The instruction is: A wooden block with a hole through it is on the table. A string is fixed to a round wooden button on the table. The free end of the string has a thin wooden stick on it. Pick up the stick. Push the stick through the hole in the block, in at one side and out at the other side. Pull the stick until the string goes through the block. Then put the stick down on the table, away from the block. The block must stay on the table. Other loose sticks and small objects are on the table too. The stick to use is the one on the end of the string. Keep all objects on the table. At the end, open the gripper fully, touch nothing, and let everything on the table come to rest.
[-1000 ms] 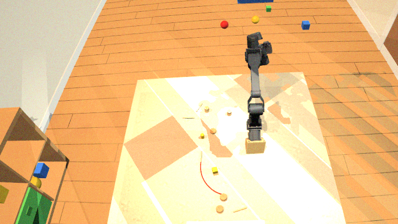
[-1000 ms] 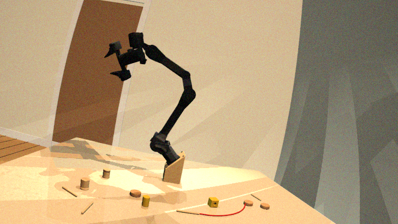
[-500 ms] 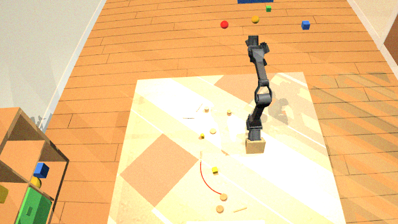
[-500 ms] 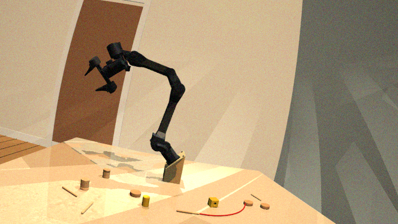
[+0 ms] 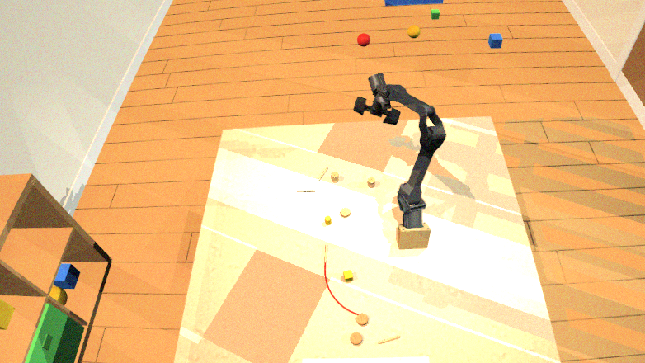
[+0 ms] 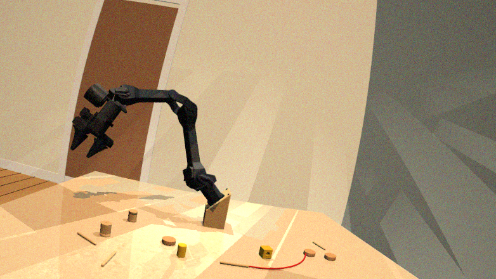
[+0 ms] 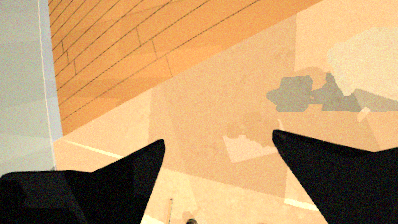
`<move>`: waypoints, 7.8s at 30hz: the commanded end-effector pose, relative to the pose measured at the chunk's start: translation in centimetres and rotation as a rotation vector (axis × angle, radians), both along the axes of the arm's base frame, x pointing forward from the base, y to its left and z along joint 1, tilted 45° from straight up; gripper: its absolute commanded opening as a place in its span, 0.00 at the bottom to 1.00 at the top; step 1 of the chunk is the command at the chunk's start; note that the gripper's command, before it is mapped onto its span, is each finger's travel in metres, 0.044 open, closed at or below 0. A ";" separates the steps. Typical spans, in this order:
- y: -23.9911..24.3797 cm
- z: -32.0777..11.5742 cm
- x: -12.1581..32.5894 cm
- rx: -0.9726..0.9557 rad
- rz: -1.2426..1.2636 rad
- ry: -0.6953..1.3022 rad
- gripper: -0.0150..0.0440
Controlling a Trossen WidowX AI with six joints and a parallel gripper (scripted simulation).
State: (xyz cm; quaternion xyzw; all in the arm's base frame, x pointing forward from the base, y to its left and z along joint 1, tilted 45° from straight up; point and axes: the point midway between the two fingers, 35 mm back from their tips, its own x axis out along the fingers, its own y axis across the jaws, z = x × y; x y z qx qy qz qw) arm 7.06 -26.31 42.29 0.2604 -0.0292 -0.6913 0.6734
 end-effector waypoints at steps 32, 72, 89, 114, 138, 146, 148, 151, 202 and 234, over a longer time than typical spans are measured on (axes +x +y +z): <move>21.1 -38.2 30.0 0.128 1.710 2.029 1.00; 34.4 -53.1 19.9 -0.336 2.245 3.268 0.66; 34.4 -53.1 19.9 -0.335 2.245 3.269 0.25; 34.4 -53.1 19.9 -0.335 2.245 3.269 0.57; 34.1 -52.8 20.3 -0.176 2.080 3.083 0.43; 32.8 -51.5 22.0 0.175 1.550 2.439 0.79; 32.4 -51.2 22.4 0.234 1.417 2.271 0.88; 31.8 -50.7 23.1 0.307 1.221 2.014 1.00; 27.3 -47.3 26.9 0.477 0.016 0.274 0.87; 25.9 -48.8 26.8 0.478 0.017 0.273 0.46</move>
